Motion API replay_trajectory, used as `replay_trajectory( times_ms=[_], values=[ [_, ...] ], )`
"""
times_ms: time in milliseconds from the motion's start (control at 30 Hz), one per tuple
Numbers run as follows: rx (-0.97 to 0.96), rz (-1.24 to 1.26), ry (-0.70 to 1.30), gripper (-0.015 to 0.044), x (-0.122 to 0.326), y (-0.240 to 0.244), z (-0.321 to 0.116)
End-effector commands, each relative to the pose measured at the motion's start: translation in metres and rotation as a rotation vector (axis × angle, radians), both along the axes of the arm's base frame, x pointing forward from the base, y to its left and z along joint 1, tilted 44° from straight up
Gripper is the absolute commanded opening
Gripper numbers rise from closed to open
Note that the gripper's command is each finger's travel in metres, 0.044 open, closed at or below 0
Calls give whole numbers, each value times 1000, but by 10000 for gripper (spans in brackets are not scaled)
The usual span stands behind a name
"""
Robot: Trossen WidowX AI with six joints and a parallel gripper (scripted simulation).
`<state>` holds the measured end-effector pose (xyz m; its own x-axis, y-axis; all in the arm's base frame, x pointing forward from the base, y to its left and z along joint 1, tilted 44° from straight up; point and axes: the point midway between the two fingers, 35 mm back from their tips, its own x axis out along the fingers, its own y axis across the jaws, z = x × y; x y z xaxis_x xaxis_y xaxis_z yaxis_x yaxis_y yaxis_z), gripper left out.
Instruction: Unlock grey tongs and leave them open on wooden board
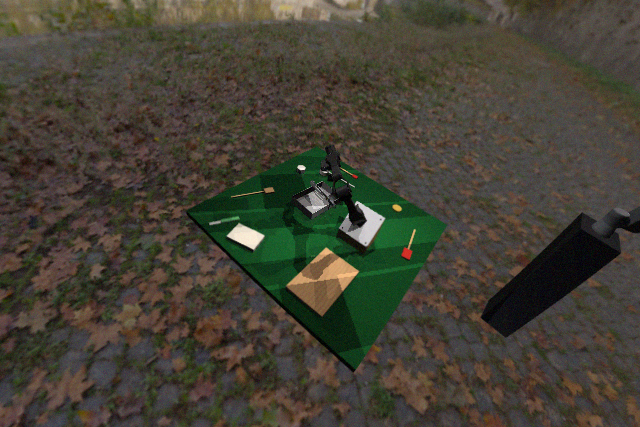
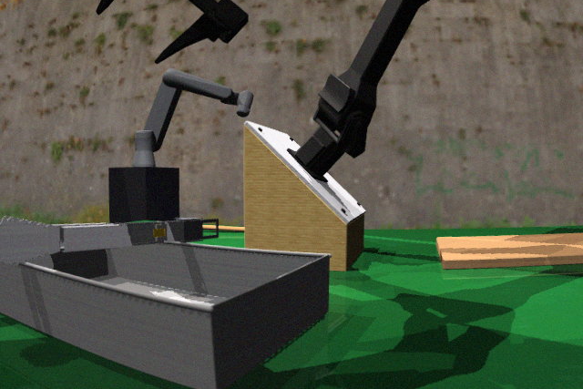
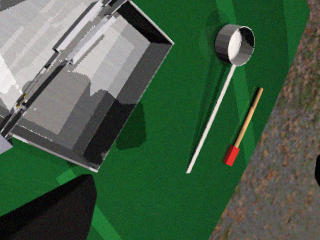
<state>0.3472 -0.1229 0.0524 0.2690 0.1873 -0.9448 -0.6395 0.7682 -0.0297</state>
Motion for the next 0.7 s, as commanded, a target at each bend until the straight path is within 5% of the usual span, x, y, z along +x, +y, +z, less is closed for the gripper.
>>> replay_trajectory(
  times_ms=[0, 333, 667],
  values=[
    [287, -211, 220, 440, 26, 45, -49],
    [578, -572, 691, 440, 36, 119, -130],
    [582, -580, 701, 440, 36, 120, -132]
  ],
)
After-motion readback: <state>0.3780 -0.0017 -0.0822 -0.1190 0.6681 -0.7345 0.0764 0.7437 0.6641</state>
